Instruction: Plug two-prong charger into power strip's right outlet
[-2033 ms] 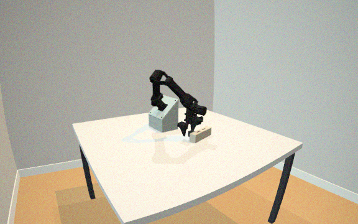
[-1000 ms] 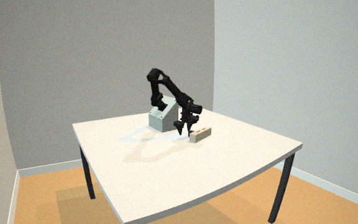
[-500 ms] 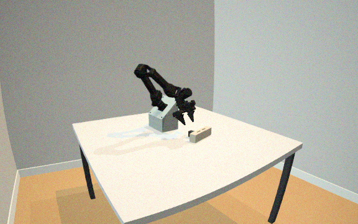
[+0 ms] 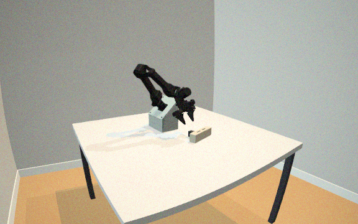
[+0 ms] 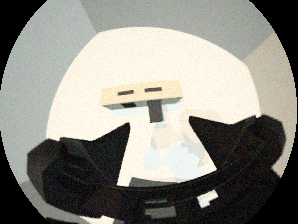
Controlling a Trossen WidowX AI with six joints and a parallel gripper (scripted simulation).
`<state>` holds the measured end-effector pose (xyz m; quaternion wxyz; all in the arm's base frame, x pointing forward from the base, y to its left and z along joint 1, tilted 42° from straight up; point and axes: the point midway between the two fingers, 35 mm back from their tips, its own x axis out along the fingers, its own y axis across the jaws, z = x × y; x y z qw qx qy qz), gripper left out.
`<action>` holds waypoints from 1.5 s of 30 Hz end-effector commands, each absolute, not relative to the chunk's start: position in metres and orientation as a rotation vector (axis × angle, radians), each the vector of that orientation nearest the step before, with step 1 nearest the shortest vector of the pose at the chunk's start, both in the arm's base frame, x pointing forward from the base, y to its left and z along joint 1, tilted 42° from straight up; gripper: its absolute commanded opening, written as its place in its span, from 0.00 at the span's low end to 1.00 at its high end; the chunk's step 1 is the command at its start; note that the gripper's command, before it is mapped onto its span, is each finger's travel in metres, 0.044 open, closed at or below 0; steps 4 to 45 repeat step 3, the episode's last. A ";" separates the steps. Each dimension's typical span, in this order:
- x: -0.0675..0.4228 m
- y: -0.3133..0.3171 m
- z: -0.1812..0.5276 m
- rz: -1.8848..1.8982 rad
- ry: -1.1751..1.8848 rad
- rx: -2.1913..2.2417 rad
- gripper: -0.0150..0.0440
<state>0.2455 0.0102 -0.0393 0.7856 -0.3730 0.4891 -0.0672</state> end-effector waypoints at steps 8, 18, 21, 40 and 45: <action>0.246 0.011 -0.039 -0.138 1.053 -0.805 1.00; 0.246 0.011 -0.039 -0.138 1.053 -0.805 1.00; 0.246 0.011 -0.039 -0.138 1.053 -0.805 1.00; 0.246 0.011 -0.039 -0.138 1.053 -0.805 1.00; 0.246 0.011 -0.039 -0.138 1.053 -0.805 1.00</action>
